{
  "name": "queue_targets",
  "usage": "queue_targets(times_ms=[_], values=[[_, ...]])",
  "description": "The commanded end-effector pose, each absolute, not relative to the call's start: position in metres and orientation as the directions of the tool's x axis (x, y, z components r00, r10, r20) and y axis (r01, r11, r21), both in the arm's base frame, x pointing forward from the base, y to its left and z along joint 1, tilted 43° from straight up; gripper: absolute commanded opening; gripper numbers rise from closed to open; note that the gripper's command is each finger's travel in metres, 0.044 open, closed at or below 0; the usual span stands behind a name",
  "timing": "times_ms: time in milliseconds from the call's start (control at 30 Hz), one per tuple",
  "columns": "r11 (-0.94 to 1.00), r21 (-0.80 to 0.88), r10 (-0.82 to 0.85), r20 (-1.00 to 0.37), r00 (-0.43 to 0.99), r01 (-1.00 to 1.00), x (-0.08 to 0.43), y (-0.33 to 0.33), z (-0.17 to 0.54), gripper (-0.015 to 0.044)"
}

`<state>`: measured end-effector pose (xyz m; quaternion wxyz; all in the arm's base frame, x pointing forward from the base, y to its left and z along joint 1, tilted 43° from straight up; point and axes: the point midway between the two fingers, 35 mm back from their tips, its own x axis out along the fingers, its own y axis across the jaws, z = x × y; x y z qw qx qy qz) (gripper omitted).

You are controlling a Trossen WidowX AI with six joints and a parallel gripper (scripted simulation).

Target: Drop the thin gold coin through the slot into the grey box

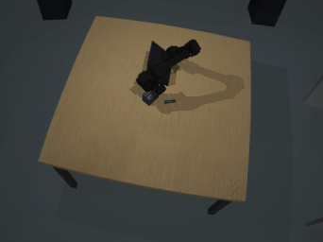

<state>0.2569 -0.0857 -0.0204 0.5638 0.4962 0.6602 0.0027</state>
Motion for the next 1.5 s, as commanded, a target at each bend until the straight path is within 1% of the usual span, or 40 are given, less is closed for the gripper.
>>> queue_targets(times_ms=[0, 1467], values=[[0.509, 0.563, 0.658, -0.742, 0.127, 0.651, 0.2574, -0.0842, -0.0191, 0.0000], [0.508, 0.564, 0.657, -0.742, 0.131, 0.651, 0.2559, -0.0802, -0.0279, 0.0000]])
